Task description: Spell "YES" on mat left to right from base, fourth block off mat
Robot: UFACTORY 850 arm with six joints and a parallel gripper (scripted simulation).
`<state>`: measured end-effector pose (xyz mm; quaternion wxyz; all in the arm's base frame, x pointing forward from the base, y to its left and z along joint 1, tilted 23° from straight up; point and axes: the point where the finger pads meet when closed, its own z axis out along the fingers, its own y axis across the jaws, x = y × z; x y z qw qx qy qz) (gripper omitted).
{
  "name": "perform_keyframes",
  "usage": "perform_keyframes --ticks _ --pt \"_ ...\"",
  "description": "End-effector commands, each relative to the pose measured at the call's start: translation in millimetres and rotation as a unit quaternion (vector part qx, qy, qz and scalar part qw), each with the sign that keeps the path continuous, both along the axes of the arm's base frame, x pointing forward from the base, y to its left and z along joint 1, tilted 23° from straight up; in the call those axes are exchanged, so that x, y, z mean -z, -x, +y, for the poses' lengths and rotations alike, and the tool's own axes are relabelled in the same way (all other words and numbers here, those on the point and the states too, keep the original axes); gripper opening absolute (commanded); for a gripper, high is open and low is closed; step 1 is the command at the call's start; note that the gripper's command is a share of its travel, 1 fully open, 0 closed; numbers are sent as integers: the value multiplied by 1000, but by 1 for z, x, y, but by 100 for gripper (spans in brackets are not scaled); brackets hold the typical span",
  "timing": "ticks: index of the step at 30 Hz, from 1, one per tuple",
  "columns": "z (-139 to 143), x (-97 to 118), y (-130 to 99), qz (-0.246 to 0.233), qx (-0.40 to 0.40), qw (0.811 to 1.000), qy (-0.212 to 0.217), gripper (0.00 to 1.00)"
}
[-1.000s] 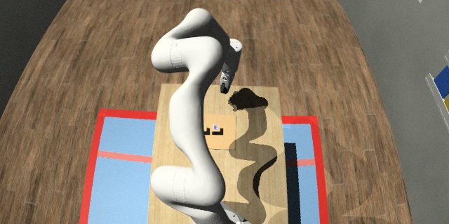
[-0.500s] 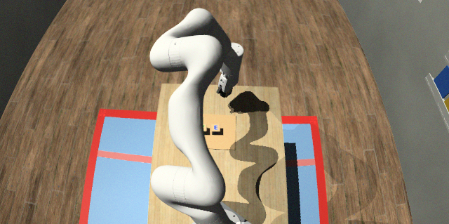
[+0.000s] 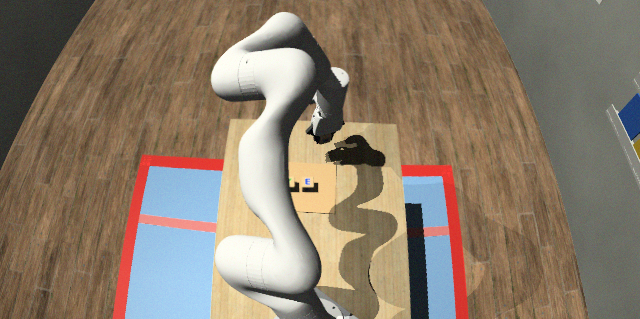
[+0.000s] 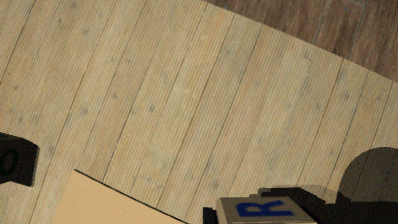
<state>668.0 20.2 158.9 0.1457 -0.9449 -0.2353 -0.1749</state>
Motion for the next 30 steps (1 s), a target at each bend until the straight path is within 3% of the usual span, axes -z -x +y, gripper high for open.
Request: perform_keyframes --ticks 1,10,25,27,28,30 --pt "-2 1 8 26 62 998 -15 41" --pt "-5 5 21 62 155 985 -40 41" --pt "-12 15 53 142 363 916 -97 41" --pt "-12 15 53 142 363 916 -97 41" --pt "-13 17 59 155 398 898 -106 41" --pt "-14 18 62 162 416 888 -111 41"
